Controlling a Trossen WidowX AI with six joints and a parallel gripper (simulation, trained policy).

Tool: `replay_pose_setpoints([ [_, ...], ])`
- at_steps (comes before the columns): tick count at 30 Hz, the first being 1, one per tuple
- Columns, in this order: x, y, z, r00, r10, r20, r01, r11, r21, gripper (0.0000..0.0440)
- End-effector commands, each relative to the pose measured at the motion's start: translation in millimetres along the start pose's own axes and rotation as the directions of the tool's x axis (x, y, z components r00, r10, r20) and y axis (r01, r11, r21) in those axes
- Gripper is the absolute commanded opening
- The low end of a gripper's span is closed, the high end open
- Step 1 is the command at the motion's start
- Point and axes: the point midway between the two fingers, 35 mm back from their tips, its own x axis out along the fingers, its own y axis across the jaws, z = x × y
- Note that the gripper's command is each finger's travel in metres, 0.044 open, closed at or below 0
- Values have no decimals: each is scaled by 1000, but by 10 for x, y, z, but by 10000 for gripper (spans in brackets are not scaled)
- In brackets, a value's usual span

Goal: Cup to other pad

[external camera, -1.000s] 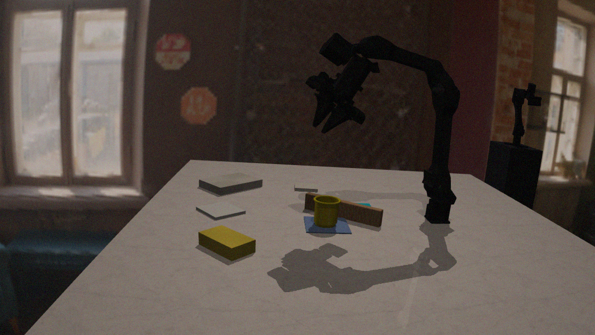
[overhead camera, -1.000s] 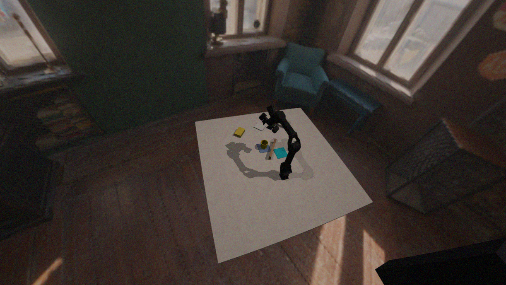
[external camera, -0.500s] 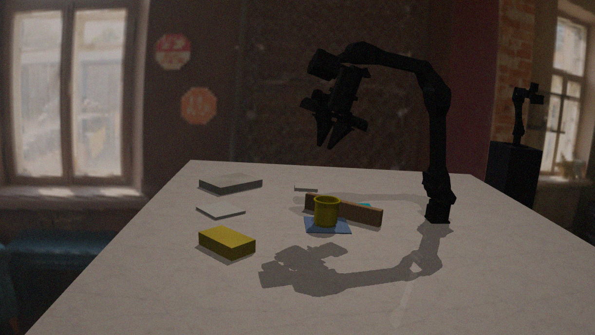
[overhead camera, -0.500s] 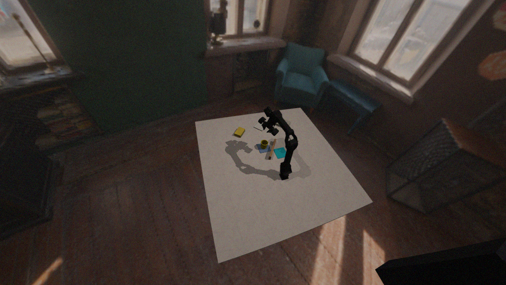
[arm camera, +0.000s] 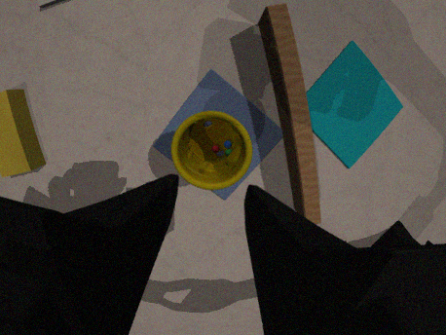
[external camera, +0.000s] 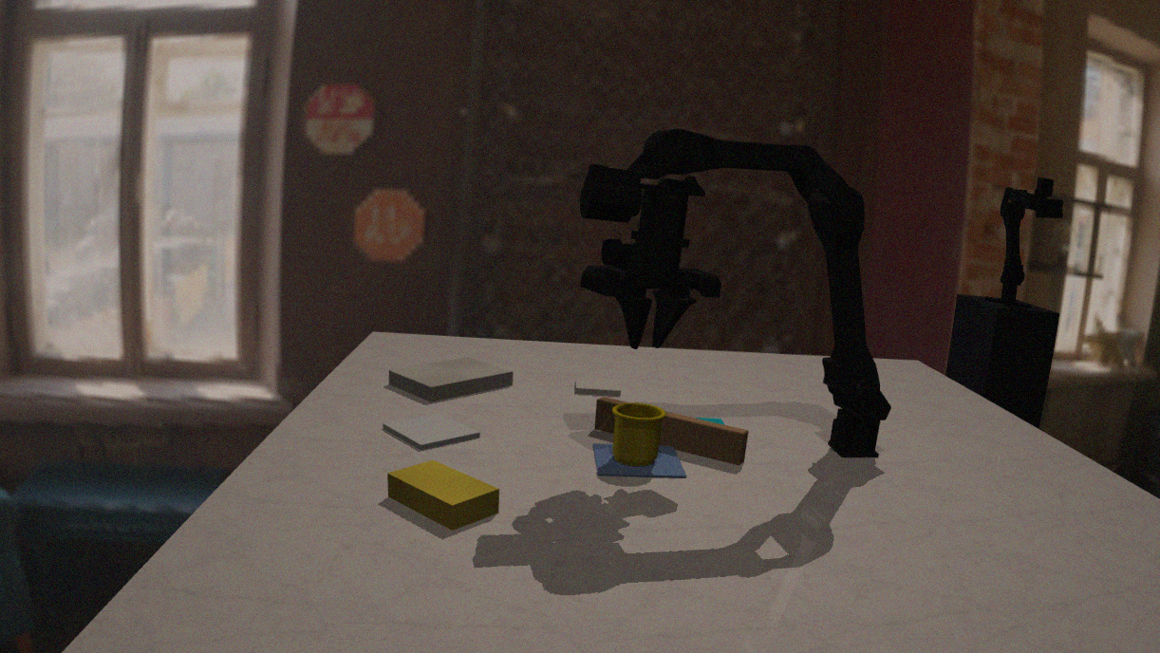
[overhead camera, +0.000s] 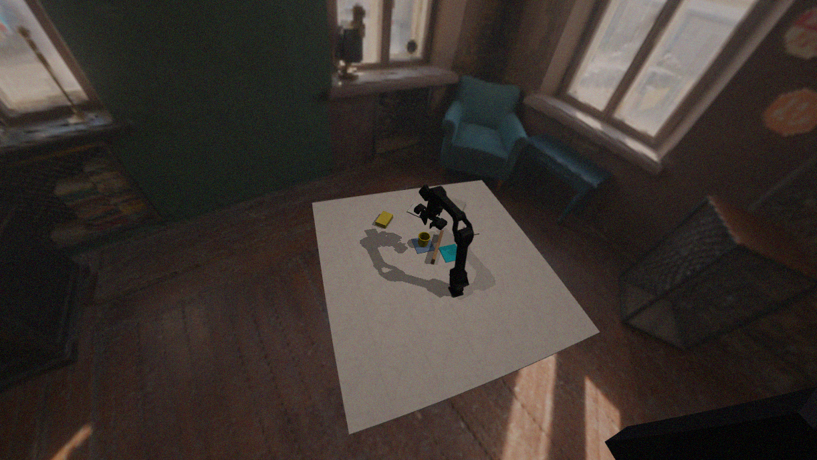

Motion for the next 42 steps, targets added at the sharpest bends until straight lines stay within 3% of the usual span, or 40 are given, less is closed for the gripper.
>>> replay_pose_setpoints([
  [1,119,-52,1,999,-54,-5,54,998,11,163],
  [20,747,-204,-25,977,-211,-22,212,976,52,184],
  [34,1291,-284,-67,965,-260,-33,260,965,-4,185],
  [40,1363,-315,-60,965,-260,-25,259,965,-40,45],
  [42,1353,-332,-56,965,-263,-22,262,964,-47,17],
])
